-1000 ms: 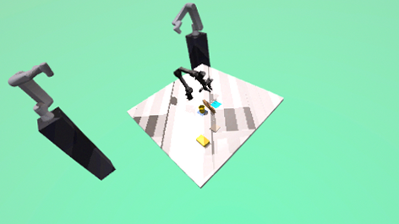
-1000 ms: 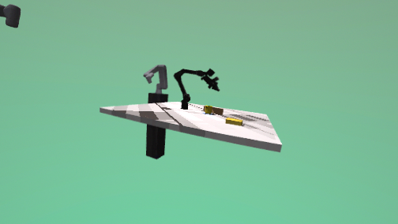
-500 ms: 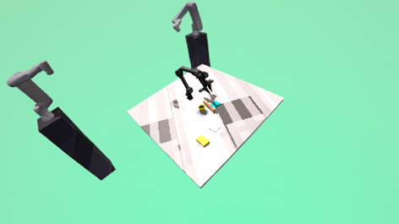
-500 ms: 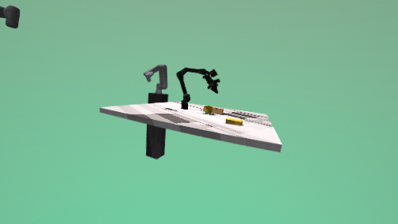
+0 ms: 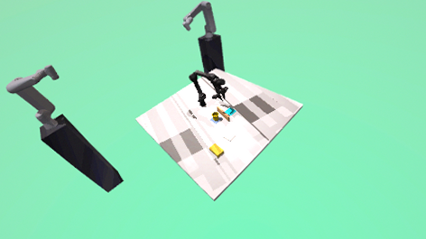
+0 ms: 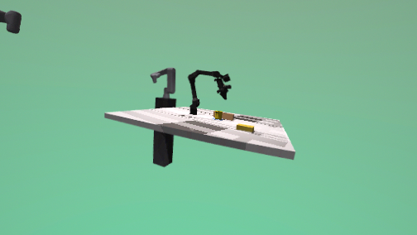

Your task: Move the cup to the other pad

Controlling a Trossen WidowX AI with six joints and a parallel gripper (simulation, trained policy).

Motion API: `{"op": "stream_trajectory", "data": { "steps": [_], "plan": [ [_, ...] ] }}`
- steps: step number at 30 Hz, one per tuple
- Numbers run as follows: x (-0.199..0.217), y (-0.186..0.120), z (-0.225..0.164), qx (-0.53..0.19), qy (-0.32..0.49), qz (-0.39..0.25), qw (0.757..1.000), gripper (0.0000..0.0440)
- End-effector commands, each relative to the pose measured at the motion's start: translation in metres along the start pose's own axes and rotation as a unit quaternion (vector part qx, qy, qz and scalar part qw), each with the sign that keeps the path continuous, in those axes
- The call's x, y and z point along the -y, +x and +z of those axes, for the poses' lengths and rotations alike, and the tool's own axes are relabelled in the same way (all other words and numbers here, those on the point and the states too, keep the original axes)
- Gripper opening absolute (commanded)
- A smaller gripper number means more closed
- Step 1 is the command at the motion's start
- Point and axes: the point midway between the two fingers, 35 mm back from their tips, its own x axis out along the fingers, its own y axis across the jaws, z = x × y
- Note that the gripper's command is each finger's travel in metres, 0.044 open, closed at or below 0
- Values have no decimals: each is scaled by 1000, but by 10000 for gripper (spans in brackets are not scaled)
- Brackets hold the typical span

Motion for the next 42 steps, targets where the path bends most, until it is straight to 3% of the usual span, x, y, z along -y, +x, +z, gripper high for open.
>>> {"op": "stream_trajectory", "data": {
  "steps": [1,24,42],
  "plan": [
    [5,2,-2,-27,-9,-10,1000,135],
    [43,31,-20,-172,-65,-45,982,123],
    [77,66,-42,-235,-96,-51,966,157]
  ]
}}
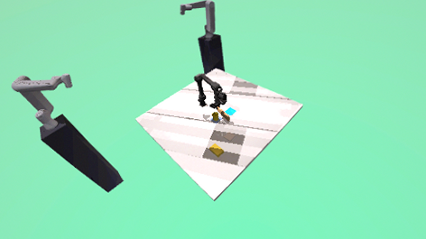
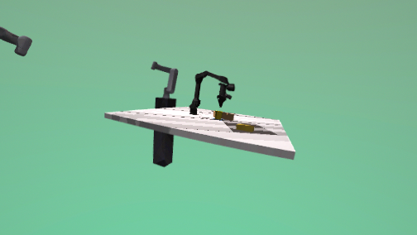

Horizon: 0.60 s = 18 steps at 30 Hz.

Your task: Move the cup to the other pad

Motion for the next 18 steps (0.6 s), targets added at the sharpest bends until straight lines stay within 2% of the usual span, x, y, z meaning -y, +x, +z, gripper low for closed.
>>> {"op": "stream_trajectory", "data": {
  "steps": [1,18],
  "plan": [
    [6,14,-4,-15,-10,-2,1000,159],
    [18,70,-14,-45,-63,7,997,183]
  ]
}}
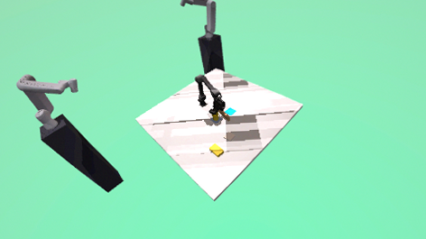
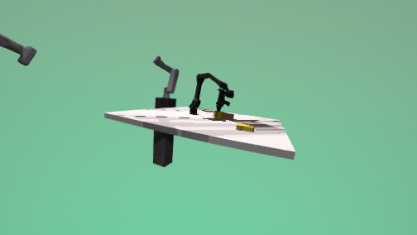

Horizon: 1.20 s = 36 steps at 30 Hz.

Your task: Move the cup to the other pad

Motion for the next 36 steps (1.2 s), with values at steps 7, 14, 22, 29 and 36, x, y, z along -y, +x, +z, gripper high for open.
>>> {"op": "stream_trajectory", "data": {
  "steps": [7,14,22,29,36],
  "plan": [
    [0,34,-5,-12,-56,11,998,138],
    [2,38,-5,-13,-101,9,995,0],
    [5,21,-1,-1,-132,11,991,4],
    [3,4,7,8,-142,12,990,9],
    [-3,-15,19,24,-149,10,989,8]
  ]
}}
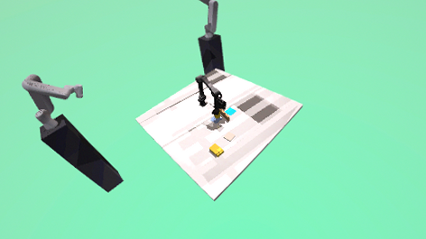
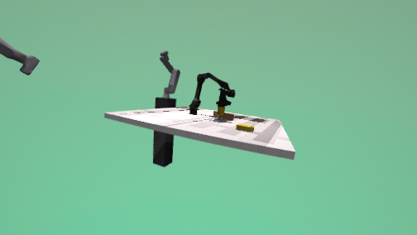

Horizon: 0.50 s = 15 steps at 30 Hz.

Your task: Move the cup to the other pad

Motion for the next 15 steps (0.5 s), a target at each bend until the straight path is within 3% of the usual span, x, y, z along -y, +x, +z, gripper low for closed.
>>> {"op": "stream_trajectory", "data": {
  "steps": [1,15],
  "plan": [
    [-2,-12,9,11,-4,-2,1000,6],
    [-18,-40,45,43,-23,-19,999,0]
  ]
}}
